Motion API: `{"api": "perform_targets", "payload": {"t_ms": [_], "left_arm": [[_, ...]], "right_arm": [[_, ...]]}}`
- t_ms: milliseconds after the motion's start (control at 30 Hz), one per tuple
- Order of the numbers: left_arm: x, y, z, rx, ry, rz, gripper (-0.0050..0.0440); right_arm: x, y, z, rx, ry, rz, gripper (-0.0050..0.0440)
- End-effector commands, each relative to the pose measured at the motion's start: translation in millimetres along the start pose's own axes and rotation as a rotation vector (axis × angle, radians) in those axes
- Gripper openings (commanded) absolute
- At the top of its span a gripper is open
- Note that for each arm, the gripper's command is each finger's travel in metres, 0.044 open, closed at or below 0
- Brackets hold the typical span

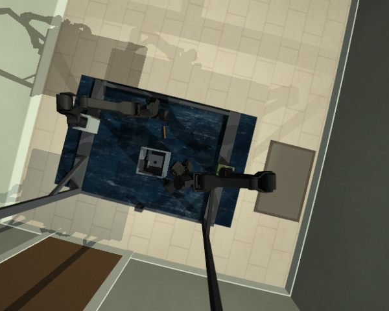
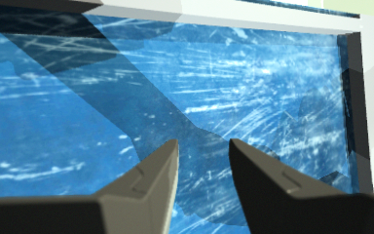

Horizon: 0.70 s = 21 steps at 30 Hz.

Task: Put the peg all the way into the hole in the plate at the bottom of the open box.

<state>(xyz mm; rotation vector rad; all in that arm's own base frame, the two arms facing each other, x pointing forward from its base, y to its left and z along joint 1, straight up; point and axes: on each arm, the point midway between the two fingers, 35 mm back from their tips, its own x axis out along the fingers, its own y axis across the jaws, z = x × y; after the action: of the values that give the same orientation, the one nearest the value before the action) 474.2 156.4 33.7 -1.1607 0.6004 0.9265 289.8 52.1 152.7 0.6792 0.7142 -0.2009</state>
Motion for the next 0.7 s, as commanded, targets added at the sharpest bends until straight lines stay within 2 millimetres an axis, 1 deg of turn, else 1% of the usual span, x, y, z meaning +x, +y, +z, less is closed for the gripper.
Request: {"api": "perform_targets", "payload": {"t_ms": [0,167,233,267,333,367,467,567,667], "left_arm": [[11.3,-6.3,-11.5,-0.055,0.115,0.061,0.0125],[21.4,-7.2,-35.0,-0.13,0.259,0.152,0.0125],[21.4,-7.2,-35.0,-0.13,0.259,0.152,0.0125],[21.0,-2.7,-33.7,-0.133,0.263,0.167,0.0125],[24.0,-5.3,-39.3,-0.164,0.305,0.191,0.0125],[25.3,-8.6,-43.1,-0.188,0.336,0.207,0.0125],[26.8,-5.4,-59.3,-0.244,0.422,0.283,0.0125],[27.2,-3.3,-71.8,-0.301,0.495,0.353,0.0125],[26.5,-0.7,-81.2,-0.361,0.557,0.422,0.0125]], "right_arm": [[-6.4,13.1,22.6,-0.093,-0.081,0.098,0.044],[-21.3,27.6,54.2,-0.23,-0.226,0.181,0.044],[-21.3,27.6,54.2,-0.23,-0.226,0.181,0.044],[-19.7,27.6,54.4,-0.24,-0.226,0.18,0.044],[-28.3,32.3,66.3,-0.284,-0.287,0.203,0.044],[-35.6,35.3,76.1,-0.316,-0.339,0.216,0.044],[-50.8,44.4,95.9,-0.411,-0.447,0.246,0.044],[-61.1,47.4,109.3,-0.498,-0.535,0.251,0.044],[-76.9,52.1,123.9,-0.578,-0.635,0.252,0.044]]}}
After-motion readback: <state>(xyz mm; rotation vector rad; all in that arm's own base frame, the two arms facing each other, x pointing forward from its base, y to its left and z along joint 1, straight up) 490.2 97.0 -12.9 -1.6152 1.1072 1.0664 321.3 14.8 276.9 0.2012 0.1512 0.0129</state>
